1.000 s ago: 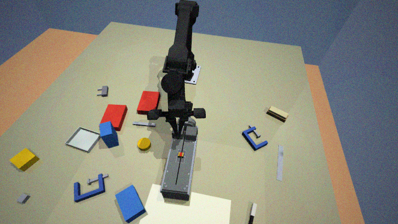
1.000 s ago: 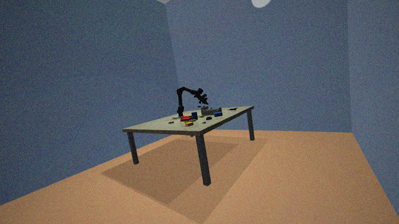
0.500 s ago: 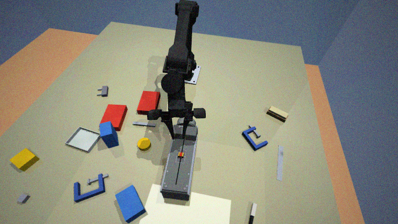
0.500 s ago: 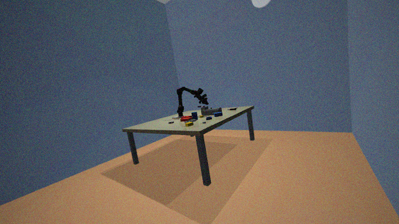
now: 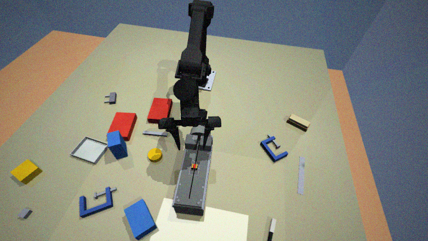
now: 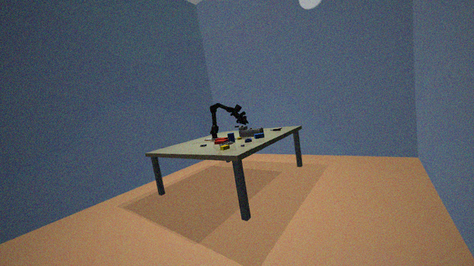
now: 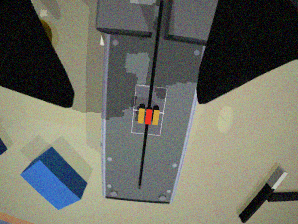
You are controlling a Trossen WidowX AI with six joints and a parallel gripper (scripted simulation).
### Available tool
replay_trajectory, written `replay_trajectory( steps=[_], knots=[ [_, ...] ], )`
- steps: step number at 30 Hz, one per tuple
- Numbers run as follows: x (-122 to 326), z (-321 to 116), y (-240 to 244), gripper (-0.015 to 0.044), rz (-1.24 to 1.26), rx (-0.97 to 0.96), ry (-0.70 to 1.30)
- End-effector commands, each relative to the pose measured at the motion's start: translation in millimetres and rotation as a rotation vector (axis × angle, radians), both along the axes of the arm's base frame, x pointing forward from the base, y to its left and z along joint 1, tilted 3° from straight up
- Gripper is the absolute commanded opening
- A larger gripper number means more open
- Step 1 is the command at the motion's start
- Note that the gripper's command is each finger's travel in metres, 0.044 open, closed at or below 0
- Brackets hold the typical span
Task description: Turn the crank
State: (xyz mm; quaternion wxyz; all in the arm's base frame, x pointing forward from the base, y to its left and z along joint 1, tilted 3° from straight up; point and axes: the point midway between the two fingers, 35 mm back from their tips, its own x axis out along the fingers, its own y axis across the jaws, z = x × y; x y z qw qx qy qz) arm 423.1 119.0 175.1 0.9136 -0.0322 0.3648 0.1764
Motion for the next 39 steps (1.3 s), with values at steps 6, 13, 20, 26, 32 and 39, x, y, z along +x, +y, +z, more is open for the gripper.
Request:
replay_trajectory(
  steps=[6,13,20,26,32,39],
  knots=[
    [0.0,0.0,0.0,0.0151,0.0,0.0,0.0],
    [0.0,0.0,0.0,0.0,0.0,0.0,0.0],
    [0.0,0.0,0.0,0.0,0.0,0.0,0.0],
    [0.0,0.0,0.1,0.0,0.0,0.001,0.0],
    [0.0,0.0,0.1,0.0053,0.0,0.001,0.0],
    [0.0,0.0,0.1,0.0236,0.0,0.001,0.0]
  ],
)
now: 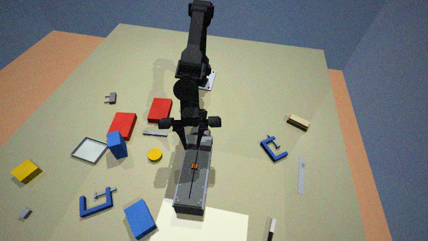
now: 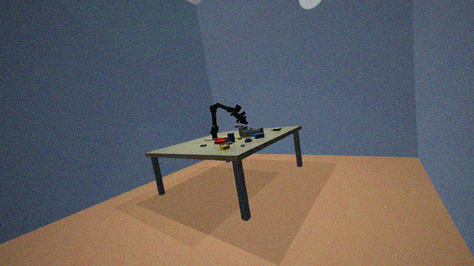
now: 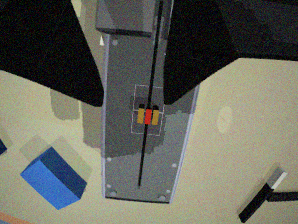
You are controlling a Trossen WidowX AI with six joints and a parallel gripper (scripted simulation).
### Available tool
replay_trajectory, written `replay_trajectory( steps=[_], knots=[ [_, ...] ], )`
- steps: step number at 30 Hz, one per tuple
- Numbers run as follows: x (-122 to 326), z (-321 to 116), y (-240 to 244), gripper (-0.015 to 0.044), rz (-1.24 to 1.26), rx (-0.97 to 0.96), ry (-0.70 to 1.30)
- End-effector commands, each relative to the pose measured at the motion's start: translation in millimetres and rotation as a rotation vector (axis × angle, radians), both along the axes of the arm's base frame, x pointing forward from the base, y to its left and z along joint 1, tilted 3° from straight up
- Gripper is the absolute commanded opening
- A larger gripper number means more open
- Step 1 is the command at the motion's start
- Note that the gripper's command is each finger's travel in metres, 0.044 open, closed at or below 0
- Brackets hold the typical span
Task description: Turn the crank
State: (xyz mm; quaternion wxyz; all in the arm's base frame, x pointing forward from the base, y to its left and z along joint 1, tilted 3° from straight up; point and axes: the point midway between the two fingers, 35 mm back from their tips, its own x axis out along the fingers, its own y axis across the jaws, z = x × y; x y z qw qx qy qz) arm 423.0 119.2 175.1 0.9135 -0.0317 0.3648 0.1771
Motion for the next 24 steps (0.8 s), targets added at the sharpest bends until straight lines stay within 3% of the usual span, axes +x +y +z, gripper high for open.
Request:
replay_trajectory(
  steps=[1,7,9,24],
  knots=[
    [0.1,0.0,-0.2,0.0262,-0.001,-0.001,0.0],
    [0.1,0.0,-0.2,0.042,-0.001,-0.001,0.0],
    [0.1,0.0,-0.2,0.044,-0.001,-0.001,0.0],
    [0.1,0.0,-0.2,0.0046,-0.001,-0.001,0.0]
  ],
)
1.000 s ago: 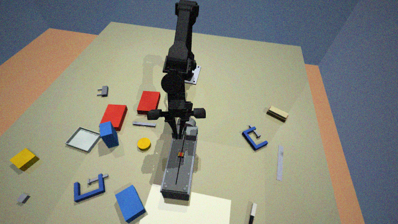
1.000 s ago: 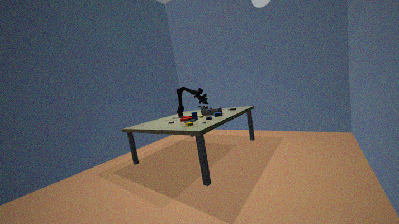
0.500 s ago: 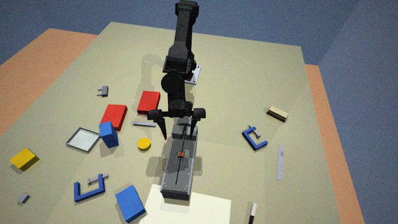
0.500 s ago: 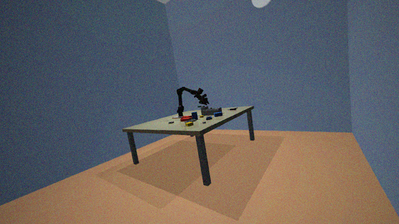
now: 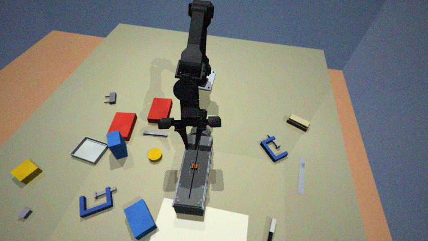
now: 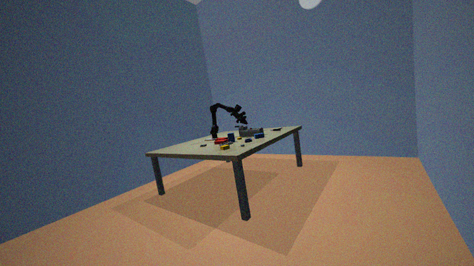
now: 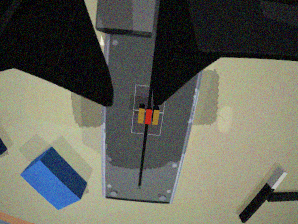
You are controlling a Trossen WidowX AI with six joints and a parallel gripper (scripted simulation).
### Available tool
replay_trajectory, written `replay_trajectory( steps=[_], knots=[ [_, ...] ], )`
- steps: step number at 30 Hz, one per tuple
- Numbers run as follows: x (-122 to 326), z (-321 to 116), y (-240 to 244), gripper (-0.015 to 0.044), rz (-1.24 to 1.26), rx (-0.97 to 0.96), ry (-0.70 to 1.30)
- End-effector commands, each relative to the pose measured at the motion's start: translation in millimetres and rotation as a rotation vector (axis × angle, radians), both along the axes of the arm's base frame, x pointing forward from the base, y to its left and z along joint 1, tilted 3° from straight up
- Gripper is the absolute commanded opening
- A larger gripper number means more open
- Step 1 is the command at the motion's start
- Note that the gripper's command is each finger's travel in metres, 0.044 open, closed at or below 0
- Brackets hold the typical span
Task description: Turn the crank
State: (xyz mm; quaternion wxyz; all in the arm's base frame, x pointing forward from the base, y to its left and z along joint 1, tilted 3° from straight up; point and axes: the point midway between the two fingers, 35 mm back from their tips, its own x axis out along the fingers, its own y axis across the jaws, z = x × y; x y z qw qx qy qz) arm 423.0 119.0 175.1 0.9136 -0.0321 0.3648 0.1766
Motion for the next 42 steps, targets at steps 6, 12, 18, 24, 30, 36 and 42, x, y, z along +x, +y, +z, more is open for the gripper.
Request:
replay_trajectory(
  steps=[6,12,18,24,30,36,42],
  knots=[
    [0.0,0.0,0.0,0.0,0.0,0.0,0.0],
    [-0.1,0.0,0.1,0.0,0.001,0.001,0.0],
    [-0.1,0.0,0.1,0.0,0.001,0.001,0.0],
    [-0.1,0.0,0.1,0.0105,0.001,0.001,0.0],
    [-0.1,0.0,0.1,0.0262,0.001,0.001,0.0],
    [-0.1,0.0,0.1,0.042,0.001,0.001,0.0],
    [-0.1,0.0,0.1,0.0335,0.001,0.001,0.0]
  ],
)
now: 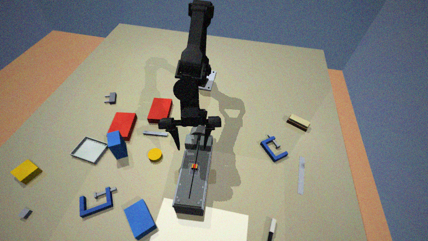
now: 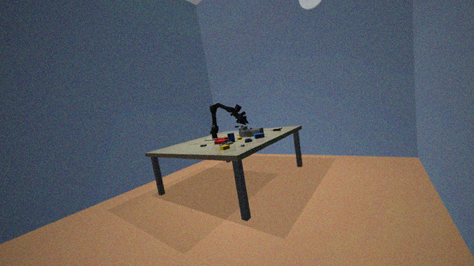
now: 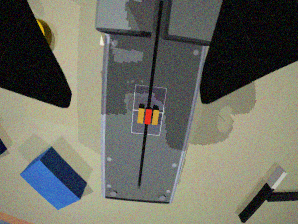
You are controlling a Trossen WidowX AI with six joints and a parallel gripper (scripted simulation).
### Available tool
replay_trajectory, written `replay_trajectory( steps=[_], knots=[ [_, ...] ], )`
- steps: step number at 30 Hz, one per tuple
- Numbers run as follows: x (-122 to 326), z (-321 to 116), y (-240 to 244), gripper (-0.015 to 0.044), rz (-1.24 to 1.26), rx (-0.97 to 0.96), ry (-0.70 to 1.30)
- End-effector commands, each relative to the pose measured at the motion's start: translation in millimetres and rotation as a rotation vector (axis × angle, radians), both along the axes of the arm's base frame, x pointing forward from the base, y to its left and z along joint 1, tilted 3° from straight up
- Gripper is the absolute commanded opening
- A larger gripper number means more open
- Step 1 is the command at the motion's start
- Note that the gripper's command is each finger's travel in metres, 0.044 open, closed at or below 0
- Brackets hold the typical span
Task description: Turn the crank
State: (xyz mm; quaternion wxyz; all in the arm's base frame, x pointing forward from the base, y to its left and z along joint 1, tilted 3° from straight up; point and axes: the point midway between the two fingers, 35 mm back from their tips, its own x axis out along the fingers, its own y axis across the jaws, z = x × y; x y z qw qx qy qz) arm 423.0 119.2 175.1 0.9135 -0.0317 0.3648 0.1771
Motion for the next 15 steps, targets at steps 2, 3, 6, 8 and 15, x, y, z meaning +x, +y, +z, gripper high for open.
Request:
replay_trajectory(
  steps=[2,3,6,8,15],
  knots=[
    [0.0,0.0,0.0,0.0282,0.0,0.0,0.0],
    [0.0,0.0,0.0,0.0256,0.0,0.0,0.0],
    [0.0,0.0,0.0,0.0177,0.0,0.0,0.0],
    [0.0,0.0,0.0,0.0125,0.0,0.0,0.0],
    [0.0,0.0,0.0,0.0,0.0,0.0,0.0]
  ],
)
